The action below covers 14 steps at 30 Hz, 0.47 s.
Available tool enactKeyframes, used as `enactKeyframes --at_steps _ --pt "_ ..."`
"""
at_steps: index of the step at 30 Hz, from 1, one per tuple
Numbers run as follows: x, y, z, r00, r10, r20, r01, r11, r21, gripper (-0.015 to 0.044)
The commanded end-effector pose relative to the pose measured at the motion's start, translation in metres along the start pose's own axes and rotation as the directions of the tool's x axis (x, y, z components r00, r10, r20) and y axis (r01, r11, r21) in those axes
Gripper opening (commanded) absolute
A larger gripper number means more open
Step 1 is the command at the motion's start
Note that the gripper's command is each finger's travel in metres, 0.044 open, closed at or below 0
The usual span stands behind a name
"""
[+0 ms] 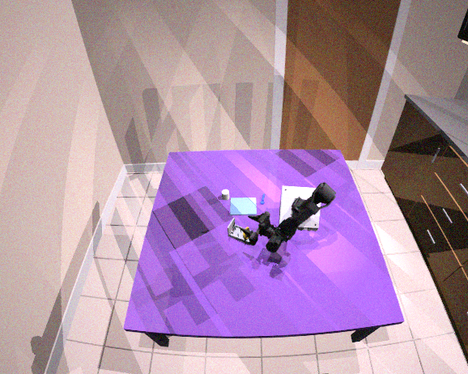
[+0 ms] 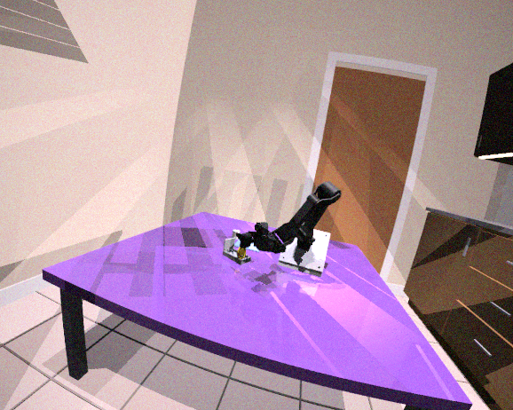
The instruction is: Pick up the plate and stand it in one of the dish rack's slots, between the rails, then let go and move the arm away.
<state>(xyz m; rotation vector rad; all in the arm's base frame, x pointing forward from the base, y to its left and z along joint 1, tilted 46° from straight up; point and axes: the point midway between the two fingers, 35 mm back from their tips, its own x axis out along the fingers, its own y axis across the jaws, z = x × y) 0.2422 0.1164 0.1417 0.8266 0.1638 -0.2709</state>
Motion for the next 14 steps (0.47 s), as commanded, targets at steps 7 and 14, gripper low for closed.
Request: enactKeyframes --at_steps 7,14 --pt "0.002 -0.003 0.030 1.000 -0.006 -0.004 0.005 0.998 -0.064 0.0400" --pt "0.020 -0.012 0.029 0.993 -0.108 -0.050 0.090 0.958 -0.273 0.0400"
